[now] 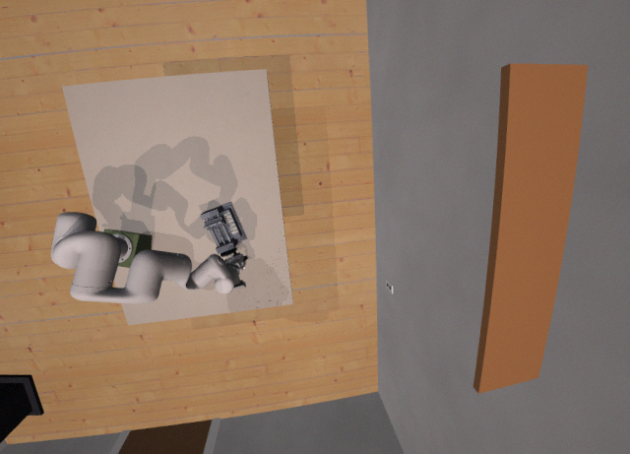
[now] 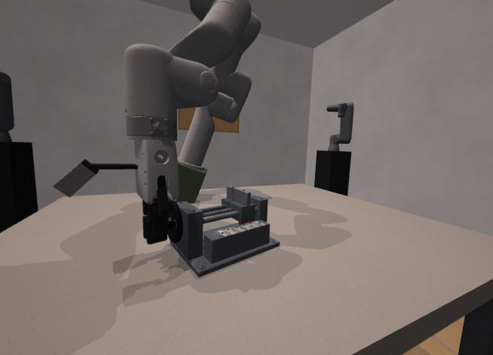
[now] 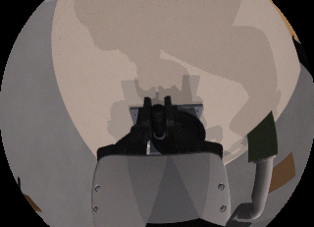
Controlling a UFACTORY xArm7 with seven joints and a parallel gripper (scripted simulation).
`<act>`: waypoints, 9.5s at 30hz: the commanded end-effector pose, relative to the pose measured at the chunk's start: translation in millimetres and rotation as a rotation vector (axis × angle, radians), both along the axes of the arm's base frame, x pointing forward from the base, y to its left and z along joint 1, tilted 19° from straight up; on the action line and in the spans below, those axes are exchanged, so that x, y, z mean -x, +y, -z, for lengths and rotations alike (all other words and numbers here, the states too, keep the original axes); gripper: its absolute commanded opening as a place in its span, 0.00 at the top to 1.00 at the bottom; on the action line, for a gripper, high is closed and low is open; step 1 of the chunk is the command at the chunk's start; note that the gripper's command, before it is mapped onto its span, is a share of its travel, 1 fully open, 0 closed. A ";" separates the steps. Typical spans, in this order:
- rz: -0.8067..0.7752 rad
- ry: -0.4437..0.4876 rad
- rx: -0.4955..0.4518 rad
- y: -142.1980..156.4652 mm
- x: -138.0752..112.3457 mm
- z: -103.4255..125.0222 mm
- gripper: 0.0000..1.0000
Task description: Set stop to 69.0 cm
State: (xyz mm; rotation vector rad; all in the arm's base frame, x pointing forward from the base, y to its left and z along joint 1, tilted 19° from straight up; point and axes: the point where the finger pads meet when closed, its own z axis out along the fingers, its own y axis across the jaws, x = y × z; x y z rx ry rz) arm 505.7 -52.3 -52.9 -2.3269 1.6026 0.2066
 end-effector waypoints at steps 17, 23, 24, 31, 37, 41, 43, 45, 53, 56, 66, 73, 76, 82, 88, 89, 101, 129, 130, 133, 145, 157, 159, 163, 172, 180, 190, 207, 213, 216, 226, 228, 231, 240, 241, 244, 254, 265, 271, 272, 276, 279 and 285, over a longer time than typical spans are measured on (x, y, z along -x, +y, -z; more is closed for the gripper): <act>0.002 -0.001 0.001 2.9 0.3 13.7 0.94; 0.002 -0.001 0.001 3.8 3.5 20.3 0.94; 0.002 -0.001 0.001 3.9 4.2 21.4 0.94; 0.002 -0.001 0.001 3.5 10.4 28.0 0.94; 0.002 -0.001 0.001 2.7 14.6 30.9 0.94; 0.002 -0.001 0.001 1.4 19.4 33.0 0.94; 0.002 -0.001 0.001 0.6 21.9 33.6 0.94; 0.002 -0.001 0.001 -0.3 24.4 34.1 0.94; 0.002 -0.001 0.001 -3.4 31.8 33.8 0.94; 0.002 -0.001 0.001 -5.3 35.5 32.8 0.94; 0.002 -0.001 0.001 -12.6 46.4 23.9 0.94; 0.002 -0.001 0.001 -16.0 49.2 16.9 0.94; 0.002 -0.001 0.001 -17.9 49.8 12.0 0.94; 0.002 -0.001 0.001 -20.8 47.5 0.0 0.94; 0.002 -0.001 0.001 -21.4 43.1 -7.3 0.94; 0.002 -0.001 0.001 -21.3 41.7 -8.8 0.94; 0.002 -0.001 0.001 -16.8 23.5 -18.0 0.94; 0.002 -0.001 0.001 2.8 0.1 12.9 0.94; 0.002 -0.001 0.001 3.2 0.8 15.2 0.94; 0.002 -0.001 0.001 3.9 4.2 21.4 0.94; 0.002 -0.001 0.001 1.2 20.1 33.2 0.94; 0.002 -0.001 0.001 -5.3 35.5 32.8 0.94; 0.002 -0.001 0.001 -6.8 38.2 31.6 0.94; 0.002 -0.001 0.001 -9.9 43.1 27.9 0.94; 0.002 -0.001 0.001 -14.9 48.5 19.5 0.94; 0.002 -0.001 0.001 -19.1 49.6 7.8 0.94; 0.002 -0.001 0.001 -21.3 45.1 -4.5 0.94; 0.002 -0.001 0.001 -19.1 30.3 -16.4 0.94; 0.002 -0.001 0.001 -17.4 25.0 -17.8 0.94; 0.002 -0.001 0.001 -16.5 22.6 -18.0 0.94; 0.002 -0.001 0.001 -14.1 17.1 -17.7 0.94; 0.002 -0.001 0.001 -13.5 15.9 -17.4 0.94; 0.002 -0.001 0.001 -12.7 14.3 -17.0 0.94; 0.002 -0.001 0.001 -11.0 11.0 -15.7 0.94; 0.002 -0.001 0.001 -10.7 10.6 -15.4 0.94; 0.002 -0.001 0.001 -10.1 9.5 -14.8 0.94; 0.002 -0.001 0.001 -8.5 7.0 -13.0 0.94; 0.002 -0.001 0.001 -7.4 5.5 -11.6 0.94; 0.002 -0.001 0.001 -7.1 5.1 -11.2 0.94; 0.002 -0.001 0.001 -7.1 5.1 -11.2 0.94; 0.002 -0.001 0.001 -6.9 4.8 -11.0 0.94; 0.002 -0.001 0.001 -6.8 4.7 -10.8 0.94; 0.002 -0.001 0.001 -6.7 4.6 -10.7 0.94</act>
